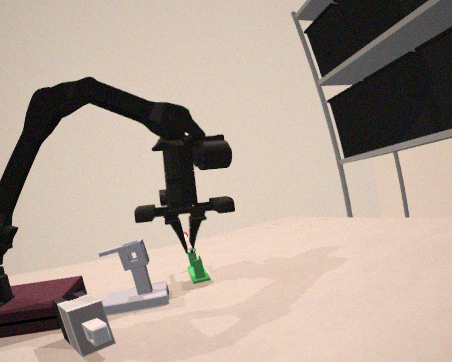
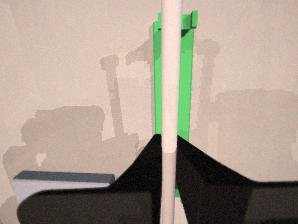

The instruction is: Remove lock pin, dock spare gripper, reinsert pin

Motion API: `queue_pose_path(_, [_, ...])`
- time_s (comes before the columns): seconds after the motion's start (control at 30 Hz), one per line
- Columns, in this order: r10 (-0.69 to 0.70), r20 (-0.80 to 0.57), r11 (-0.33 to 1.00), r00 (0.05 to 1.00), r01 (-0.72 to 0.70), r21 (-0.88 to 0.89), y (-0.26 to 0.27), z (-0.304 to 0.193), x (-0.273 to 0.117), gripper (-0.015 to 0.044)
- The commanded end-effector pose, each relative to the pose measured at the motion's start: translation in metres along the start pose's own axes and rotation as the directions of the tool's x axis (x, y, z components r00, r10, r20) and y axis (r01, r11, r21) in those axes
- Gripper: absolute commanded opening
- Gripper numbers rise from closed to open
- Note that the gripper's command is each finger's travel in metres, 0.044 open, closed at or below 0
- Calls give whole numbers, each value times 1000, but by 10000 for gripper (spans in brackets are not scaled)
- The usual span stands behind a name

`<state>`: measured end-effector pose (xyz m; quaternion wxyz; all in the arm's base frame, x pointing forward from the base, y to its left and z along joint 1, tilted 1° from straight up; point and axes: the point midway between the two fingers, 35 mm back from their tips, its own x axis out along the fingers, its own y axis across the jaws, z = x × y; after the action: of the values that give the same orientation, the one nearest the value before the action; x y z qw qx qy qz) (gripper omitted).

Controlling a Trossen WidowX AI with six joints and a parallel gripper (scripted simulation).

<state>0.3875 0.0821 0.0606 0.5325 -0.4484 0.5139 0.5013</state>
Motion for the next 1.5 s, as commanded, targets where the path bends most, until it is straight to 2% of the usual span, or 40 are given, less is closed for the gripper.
queue_pose_path(0.0, [-17,1,1000,1000,17,-7,-4,-10,-10,0])
queue_pose_path(1.0, [-27,5,1000,1000,27,-8,-7,-15,27,0])
queue_pose_path(1.47, [-30,6,1000,1000,30,-9,-7,-15,30,0])
